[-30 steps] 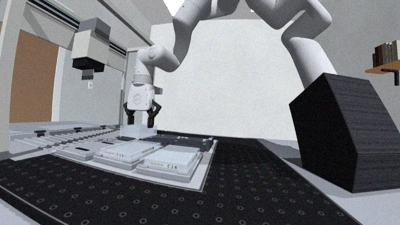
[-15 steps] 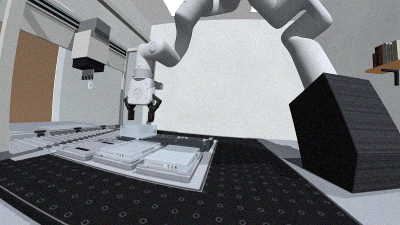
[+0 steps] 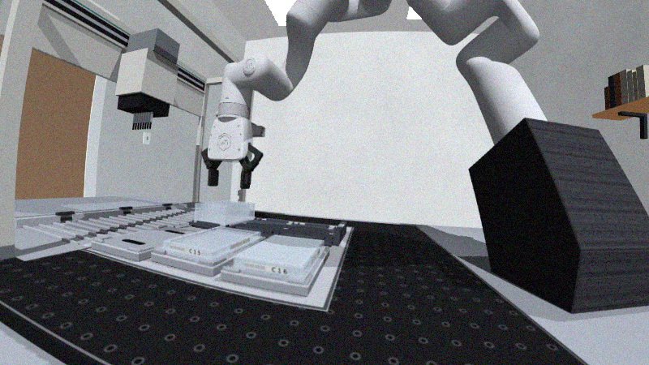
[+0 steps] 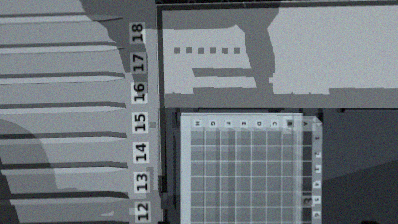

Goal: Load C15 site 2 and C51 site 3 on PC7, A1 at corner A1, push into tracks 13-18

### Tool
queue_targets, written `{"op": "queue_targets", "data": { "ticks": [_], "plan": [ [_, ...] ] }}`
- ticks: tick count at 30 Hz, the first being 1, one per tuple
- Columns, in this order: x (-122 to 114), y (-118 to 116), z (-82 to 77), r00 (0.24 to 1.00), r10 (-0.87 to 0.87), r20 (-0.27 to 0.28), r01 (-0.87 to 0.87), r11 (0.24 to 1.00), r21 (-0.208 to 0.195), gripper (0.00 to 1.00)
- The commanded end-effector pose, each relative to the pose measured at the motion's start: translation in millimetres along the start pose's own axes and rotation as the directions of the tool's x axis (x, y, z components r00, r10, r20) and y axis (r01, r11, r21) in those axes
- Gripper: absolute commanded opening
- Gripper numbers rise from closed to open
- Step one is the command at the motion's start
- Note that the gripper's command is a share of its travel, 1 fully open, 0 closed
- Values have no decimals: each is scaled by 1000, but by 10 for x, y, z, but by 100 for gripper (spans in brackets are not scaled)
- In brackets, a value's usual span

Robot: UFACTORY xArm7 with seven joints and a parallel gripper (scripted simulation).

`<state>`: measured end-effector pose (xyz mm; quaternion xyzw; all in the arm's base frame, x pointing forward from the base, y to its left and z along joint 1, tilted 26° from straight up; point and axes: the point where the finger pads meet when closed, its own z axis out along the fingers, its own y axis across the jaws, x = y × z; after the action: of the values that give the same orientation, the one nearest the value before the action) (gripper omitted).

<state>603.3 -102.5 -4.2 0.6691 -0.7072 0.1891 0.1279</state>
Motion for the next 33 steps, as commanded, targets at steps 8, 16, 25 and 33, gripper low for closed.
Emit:
{"op": "queue_targets", "data": {
  "ticks": [8, 16, 25, 33],
  "plan": [
    [-4, -20, -183, 1000, 0, 1, 0, 1000, 5, 100],
    [-4, -19, -299, 1000, 0, 1, 0, 1000, 5, 100],
    [-4, -19, -433, 1000, 0, 1, 0, 1000, 5, 100],
    [-4, -18, -549, 1000, 0, 1, 0, 1000, 5, 100]
  ]
}}
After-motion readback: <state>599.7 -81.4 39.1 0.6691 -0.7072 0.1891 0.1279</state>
